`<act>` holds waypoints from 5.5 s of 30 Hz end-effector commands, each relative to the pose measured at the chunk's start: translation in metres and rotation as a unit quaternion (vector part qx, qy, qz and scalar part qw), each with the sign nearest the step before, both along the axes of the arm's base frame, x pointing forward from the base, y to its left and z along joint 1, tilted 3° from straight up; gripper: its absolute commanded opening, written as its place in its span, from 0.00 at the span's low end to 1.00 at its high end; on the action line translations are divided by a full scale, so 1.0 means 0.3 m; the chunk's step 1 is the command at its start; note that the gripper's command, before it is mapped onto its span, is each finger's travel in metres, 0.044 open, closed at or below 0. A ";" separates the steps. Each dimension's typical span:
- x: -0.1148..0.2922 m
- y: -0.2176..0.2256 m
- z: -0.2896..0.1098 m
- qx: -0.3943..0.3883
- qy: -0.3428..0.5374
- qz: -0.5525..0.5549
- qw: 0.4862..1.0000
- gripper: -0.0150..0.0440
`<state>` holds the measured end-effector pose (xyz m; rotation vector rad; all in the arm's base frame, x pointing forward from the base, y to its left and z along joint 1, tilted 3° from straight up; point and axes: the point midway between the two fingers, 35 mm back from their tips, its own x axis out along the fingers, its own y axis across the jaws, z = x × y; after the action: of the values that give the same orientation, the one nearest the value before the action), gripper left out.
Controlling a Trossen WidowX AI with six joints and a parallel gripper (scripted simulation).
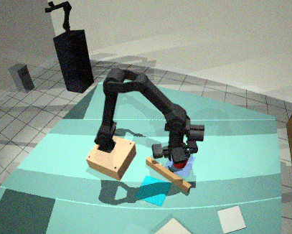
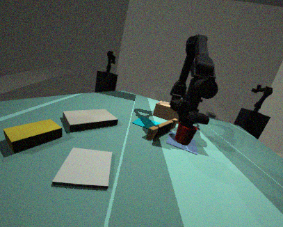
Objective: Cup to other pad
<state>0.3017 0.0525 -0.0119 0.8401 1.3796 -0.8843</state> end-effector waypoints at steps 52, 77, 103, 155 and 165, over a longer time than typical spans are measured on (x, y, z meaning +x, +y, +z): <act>-0.017 0.007 0.230 -0.001 0.004 0.002 1.000 0.25; -0.060 -0.117 0.237 -0.003 0.002 0.000 1.000 0.25; -0.121 -0.292 0.247 -0.005 0.002 0.000 1.000 0.25; -0.227 -0.556 0.246 -0.009 0.004 0.000 1.000 0.25; -0.226 -0.561 0.194 -0.009 0.004 0.000 1.000 0.25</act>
<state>0.2356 -0.1156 0.0528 0.8291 1.3659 -0.8993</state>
